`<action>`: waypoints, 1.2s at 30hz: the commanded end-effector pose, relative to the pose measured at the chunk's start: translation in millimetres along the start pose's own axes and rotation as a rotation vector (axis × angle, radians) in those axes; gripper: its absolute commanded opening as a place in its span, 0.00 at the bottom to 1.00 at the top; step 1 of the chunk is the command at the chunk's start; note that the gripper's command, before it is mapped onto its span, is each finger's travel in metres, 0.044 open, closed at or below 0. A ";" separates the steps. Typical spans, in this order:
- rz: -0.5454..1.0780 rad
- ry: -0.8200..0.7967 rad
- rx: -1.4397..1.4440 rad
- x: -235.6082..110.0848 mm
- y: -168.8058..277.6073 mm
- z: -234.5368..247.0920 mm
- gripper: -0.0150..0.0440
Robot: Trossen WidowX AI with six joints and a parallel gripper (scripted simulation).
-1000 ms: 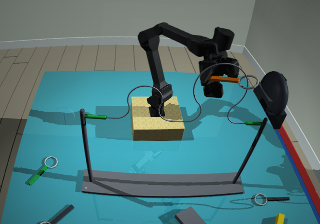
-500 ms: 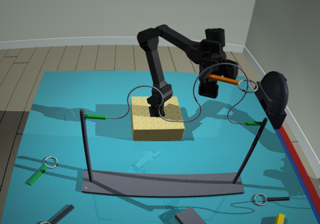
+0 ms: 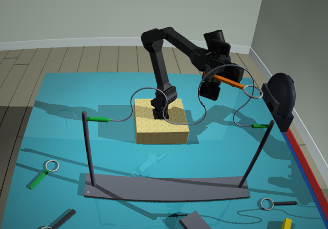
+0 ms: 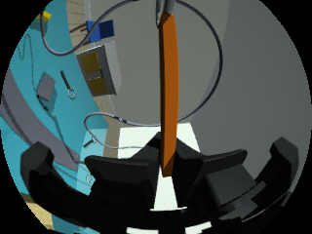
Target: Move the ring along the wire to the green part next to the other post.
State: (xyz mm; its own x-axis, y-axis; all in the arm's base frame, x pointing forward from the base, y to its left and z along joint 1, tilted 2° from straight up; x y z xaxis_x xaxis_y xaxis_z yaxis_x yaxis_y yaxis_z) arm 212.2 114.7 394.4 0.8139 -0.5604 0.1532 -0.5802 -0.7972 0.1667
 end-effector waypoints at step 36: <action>-0.008 0.237 -0.431 2.8 4.3 7.8 0.00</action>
State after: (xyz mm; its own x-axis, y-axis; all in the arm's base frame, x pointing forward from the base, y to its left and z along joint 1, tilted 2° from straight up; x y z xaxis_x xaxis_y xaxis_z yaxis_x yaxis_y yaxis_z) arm 212.4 108.7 389.9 0.8170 -0.4641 0.3421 -0.5762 -0.6341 0.5157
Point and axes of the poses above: the point midway between the two fingers, 35 mm back from their tips, its own x axis out along the fingers, its own z axis across the jaws, y = z × x, the point moved 10 cm from there along -x, back along the fingers, and after that the axes turned 11 degrees about -x, right-handed, at the moved point
